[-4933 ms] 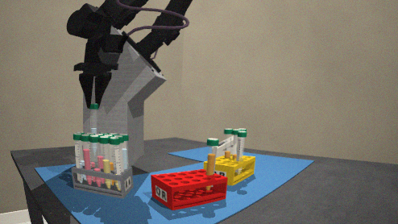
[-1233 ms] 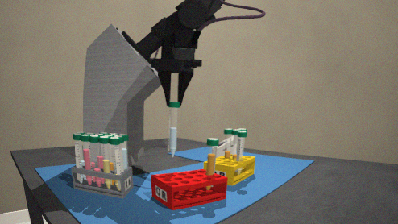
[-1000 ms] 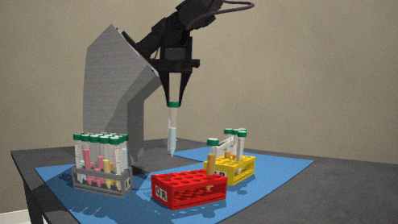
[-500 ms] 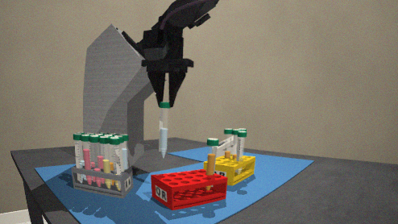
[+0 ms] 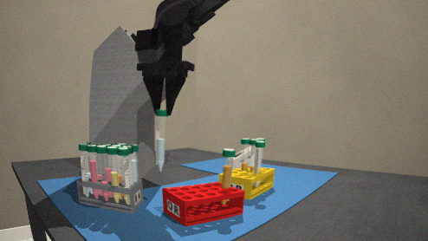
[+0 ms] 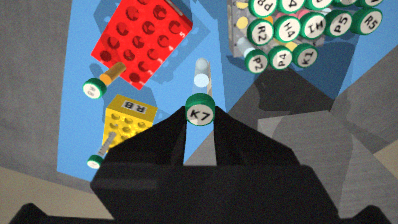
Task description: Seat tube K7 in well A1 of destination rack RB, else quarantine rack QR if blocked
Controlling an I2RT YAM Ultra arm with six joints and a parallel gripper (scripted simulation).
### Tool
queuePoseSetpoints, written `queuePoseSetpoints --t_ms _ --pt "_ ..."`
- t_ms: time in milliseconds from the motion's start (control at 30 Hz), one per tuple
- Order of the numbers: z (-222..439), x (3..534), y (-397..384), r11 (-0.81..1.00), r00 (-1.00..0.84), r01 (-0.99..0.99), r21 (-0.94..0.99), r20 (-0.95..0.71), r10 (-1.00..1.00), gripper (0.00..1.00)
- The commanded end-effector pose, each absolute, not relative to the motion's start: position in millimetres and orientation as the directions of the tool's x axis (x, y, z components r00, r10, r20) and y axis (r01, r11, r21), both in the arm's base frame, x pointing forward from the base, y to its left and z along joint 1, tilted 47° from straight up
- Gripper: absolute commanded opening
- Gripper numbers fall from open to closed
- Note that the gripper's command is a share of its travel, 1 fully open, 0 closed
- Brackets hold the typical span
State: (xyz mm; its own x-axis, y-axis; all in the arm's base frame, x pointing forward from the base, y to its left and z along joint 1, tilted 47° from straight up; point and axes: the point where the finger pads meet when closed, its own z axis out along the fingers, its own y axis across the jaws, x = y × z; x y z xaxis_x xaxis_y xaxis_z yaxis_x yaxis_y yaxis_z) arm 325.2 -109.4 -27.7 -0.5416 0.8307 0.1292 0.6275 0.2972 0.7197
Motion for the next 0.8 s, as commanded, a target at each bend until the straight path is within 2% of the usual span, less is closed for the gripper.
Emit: queuePoseSetpoints --t_ms 0,767 --pt "-22 334 -122 0.310 -0.544 0.613 0.726 0.105 0.832 0.00" --pt "-9 362 -135 0.301 -0.533 0.628 0.718 0.116 0.838 0.00"
